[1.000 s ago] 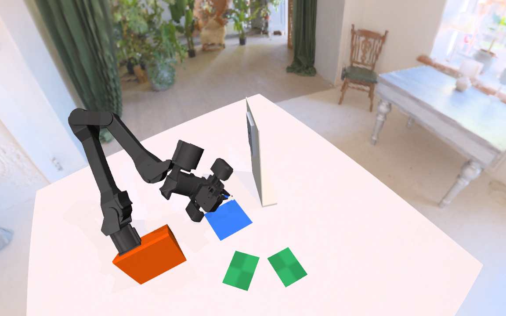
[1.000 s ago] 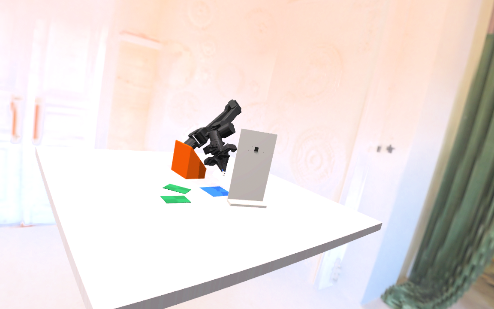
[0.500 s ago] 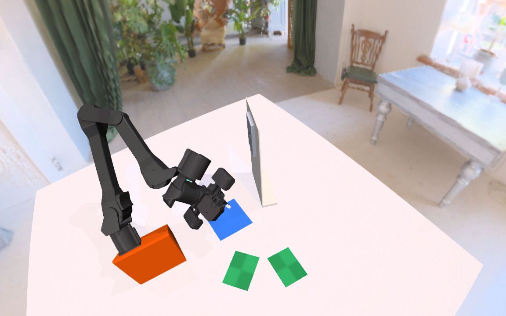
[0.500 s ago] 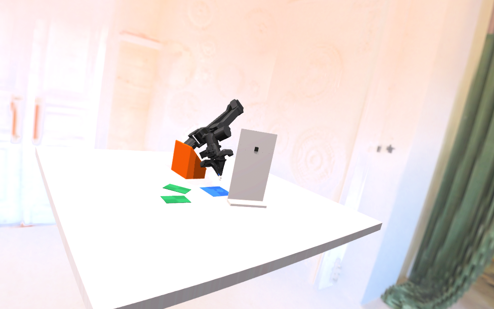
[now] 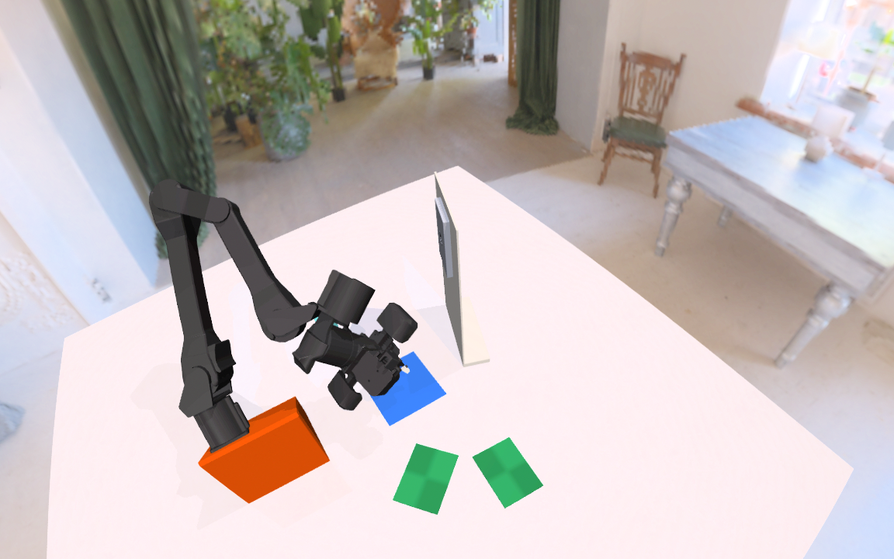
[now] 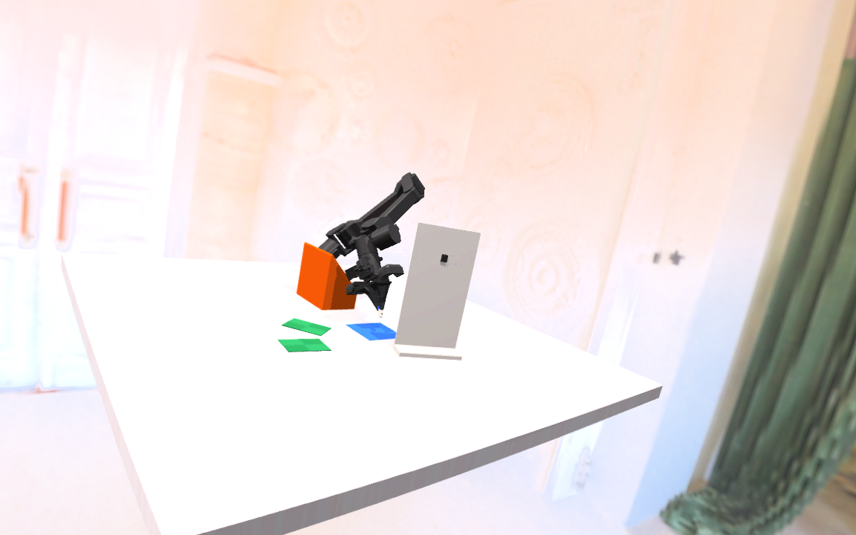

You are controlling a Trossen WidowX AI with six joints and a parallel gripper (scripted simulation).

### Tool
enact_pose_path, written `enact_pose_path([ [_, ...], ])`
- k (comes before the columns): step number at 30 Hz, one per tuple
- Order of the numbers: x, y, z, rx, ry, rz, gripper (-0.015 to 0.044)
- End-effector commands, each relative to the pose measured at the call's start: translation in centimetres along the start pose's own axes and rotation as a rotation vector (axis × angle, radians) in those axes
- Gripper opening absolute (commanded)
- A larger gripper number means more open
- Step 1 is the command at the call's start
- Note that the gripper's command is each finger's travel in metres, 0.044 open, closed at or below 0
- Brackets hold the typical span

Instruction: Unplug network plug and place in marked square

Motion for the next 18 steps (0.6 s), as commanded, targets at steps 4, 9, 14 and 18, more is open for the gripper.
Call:
enact_pose_path([
  [4,0.6,0.0,-0.5,0.007,0.002,-0.004,0.0],
  [9,1.0,0.0,-0.8,0.007,0.002,-0.004,0.0],
  [14,1.4,0.0,-1.1,0.008,0.002,-0.004,0.0],
  [18,1.7,0.1,-1.3,0.008,0.001,-0.004,0.0],
])
Point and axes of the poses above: the point midway between the two fingers, 35 mm back from their tips, its own x axis out along the fingers, its own z axis across the jaws, y = z × x, the point moved 1 cm from there along -x, back along the fingers, and after that the axes turned 5 degrees about -x, right-handed, at the moved point
